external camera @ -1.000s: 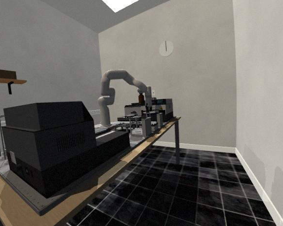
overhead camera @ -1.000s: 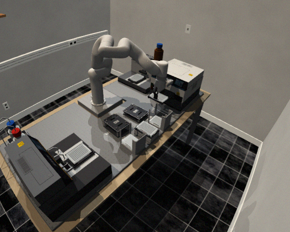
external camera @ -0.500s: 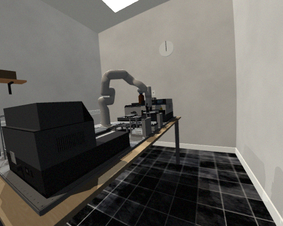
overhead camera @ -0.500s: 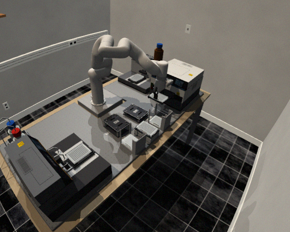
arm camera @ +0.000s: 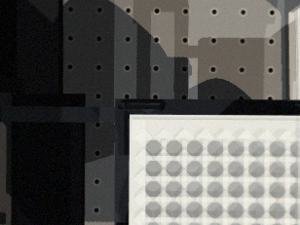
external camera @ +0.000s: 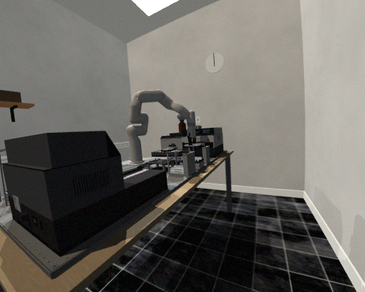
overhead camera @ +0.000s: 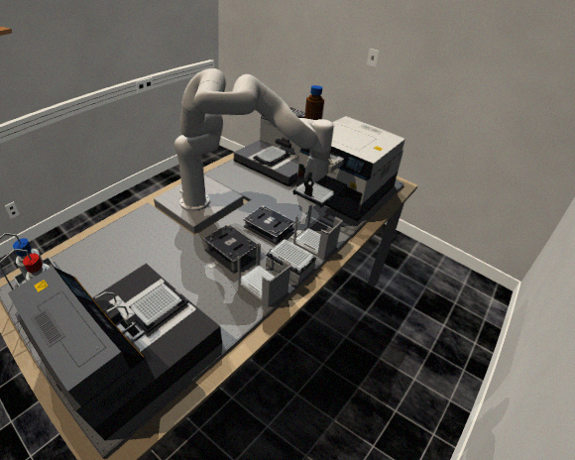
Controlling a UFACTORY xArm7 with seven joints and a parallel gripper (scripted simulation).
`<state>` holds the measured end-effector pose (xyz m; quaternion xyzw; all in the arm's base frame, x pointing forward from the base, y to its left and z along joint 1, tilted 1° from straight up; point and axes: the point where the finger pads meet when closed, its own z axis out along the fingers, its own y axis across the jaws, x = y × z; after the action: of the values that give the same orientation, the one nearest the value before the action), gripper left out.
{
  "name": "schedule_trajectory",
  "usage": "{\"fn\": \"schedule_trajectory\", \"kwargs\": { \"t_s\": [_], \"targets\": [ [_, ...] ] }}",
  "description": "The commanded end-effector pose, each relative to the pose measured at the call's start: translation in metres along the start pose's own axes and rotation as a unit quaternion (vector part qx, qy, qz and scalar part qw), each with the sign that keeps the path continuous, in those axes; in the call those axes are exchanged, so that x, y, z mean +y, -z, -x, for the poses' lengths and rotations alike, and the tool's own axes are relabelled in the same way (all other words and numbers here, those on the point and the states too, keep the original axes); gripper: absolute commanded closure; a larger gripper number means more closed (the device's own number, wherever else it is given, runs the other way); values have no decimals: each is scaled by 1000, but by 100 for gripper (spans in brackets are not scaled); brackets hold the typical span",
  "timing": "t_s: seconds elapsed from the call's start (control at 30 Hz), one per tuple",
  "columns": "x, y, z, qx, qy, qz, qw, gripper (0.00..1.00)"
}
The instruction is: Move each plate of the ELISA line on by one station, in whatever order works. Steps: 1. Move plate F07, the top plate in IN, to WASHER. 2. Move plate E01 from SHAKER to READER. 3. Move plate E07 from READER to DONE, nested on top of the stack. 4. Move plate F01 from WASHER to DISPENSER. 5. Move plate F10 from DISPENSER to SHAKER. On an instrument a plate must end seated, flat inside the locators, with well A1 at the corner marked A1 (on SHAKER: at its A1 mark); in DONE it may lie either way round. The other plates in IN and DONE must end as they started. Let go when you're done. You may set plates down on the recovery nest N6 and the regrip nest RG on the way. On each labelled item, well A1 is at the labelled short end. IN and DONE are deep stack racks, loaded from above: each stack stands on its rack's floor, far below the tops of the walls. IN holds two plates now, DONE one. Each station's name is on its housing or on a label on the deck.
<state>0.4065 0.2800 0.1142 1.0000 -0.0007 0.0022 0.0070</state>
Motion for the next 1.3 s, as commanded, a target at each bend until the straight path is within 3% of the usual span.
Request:
{"fn": "schedule_trajectory", "kwargs": {
  "t_s": [0.0,1.27],
  "targets": [
    [-1,3,-1,2,0,-1,1000,100],
    [-1,17,-1,2,0,-1,1000,100]
  ]
}}
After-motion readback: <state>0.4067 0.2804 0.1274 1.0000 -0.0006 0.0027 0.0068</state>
